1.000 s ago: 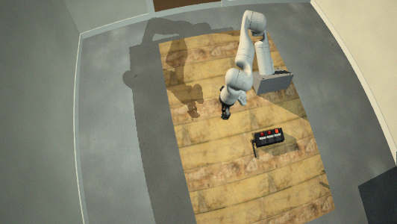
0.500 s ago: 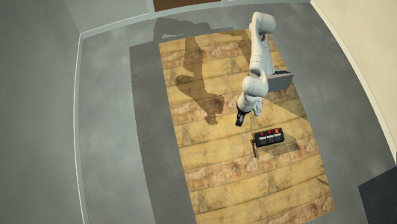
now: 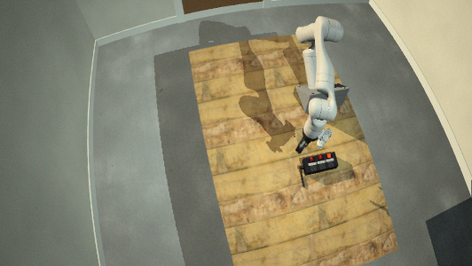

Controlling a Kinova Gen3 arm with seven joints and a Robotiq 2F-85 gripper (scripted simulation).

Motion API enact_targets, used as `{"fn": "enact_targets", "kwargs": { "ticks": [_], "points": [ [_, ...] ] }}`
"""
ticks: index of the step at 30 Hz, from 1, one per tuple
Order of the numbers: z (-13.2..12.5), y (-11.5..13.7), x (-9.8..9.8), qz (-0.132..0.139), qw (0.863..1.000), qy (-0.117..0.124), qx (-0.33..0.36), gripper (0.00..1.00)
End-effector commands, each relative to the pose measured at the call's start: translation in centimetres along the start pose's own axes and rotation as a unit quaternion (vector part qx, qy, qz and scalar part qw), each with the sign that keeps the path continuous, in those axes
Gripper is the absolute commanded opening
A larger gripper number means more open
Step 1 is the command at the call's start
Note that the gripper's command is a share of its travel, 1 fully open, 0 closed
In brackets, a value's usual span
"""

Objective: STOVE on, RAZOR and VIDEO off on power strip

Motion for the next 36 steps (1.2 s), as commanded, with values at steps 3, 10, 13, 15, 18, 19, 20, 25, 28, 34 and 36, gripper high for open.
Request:
{"fn": "enact_targets", "kwargs": {
  "ticks": [3,10,13,15,18,19,20,25,28,34,36],
  "points": [
    [-1.6,1.4,0.9,-0.006,1.000,-0.005,0.027,1.00],
    [-3.7,3.5,2.8,0.004,0.992,-0.007,0.128,1.00],
    [-4.4,4.1,3.4,0.007,0.987,-0.007,0.160,1.00],
    [-4.7,4.3,3.7,0.009,0.984,-0.008,0.178,1.00],
    [-5.0,4.6,4.0,0.010,0.981,-0.008,0.192,1.00],
    [-5.0,4.6,4.0,0.010,0.981,-0.008,0.192,1.00],
    [-5.1,4.6,4.1,0.011,0.980,-0.009,0.198,1.00],
    [-5.4,4.9,4.4,0.012,0.976,-0.009,0.216,1.00],
    [-5.5,4.9,4.5,0.013,0.976,-0.009,0.219,1.00],
    [-5.5,5.0,4.5,0.013,0.975,-0.010,0.220,1.00],
    [-5.5,5.0,4.5,0.013,0.975,-0.010,0.220,1.00]
  ]
}}
Point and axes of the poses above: the point where the finger pads meet when closed, its own x axis out along the fingers, its own z axis across the jaws, y = z × x, the point moved 3 cm from there along -x, back along the fingers, and after that the axes turned 2 degrees about -x, right-handed, at the moved point
